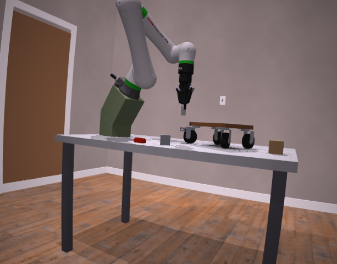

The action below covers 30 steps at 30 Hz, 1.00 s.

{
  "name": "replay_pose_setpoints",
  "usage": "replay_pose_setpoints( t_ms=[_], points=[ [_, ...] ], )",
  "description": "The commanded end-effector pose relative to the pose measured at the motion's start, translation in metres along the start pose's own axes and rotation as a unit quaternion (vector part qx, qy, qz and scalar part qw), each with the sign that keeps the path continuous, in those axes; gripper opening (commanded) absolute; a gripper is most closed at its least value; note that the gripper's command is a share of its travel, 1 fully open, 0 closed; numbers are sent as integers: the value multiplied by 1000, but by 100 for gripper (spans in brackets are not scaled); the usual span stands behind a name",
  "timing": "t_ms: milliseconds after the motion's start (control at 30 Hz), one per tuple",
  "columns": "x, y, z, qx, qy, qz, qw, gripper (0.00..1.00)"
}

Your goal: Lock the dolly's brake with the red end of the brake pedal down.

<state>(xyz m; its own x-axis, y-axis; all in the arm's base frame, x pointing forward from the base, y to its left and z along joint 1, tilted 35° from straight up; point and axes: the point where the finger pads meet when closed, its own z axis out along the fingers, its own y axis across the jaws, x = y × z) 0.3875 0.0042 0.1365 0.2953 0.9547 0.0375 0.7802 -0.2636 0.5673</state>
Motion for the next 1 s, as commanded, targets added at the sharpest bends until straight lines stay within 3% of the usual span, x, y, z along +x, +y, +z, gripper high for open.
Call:
replay_pose_setpoints(
  t_ms=[0, 967],
  points=[
    [0, 0, 2, 0, 0, 0, 1000, 0],
    [0, 1, 51, 0, 0, 0, 1000, 0]
  ],
)
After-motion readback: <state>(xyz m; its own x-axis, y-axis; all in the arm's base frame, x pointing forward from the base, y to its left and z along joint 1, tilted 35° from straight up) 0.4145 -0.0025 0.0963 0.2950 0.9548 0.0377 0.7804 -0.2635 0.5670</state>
